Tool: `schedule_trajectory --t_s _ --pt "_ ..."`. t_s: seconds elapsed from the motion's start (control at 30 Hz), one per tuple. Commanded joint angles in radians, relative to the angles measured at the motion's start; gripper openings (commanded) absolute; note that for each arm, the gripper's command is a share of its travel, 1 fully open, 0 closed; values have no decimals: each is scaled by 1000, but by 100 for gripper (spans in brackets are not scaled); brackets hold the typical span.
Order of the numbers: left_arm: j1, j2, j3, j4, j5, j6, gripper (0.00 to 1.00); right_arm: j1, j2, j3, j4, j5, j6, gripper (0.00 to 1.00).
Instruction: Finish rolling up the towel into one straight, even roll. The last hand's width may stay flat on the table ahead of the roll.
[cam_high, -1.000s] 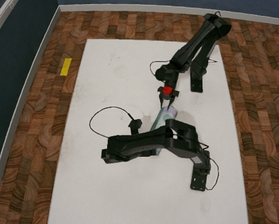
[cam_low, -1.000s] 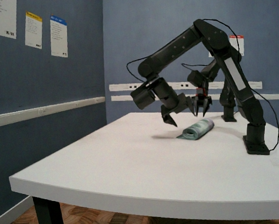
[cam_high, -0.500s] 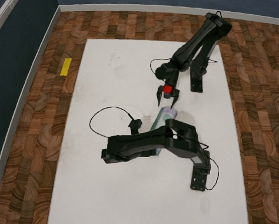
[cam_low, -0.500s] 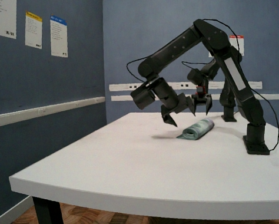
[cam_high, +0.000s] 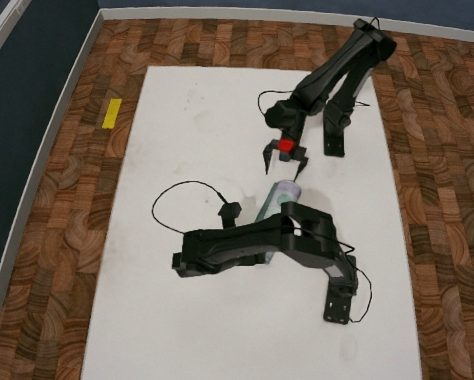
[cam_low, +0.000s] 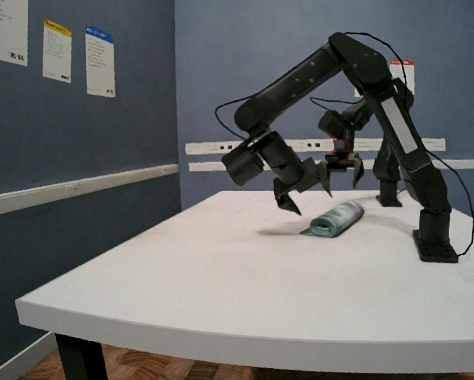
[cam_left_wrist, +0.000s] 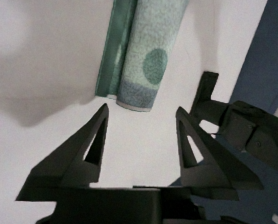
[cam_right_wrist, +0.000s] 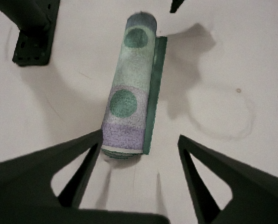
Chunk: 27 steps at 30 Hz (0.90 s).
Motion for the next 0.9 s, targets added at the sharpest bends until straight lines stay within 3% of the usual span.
schedule_trajectory --t_s 0.0,0.27,0.47,0.87 --pt "3 -16 26 -12 1 -4 85 -31 -75 57 -92 -22 -28 85" --pt "3 -16 26 -12 1 -4 85 -111 -167 129 -281 -65 -97 85" --pt "4 -20 25 -12 0 -1 85 -123 -173 144 -313 -71 -114 85" --pt "70 -156 -30 -12 -59 101 85 -82 -269 154 -408 33 -130 85"
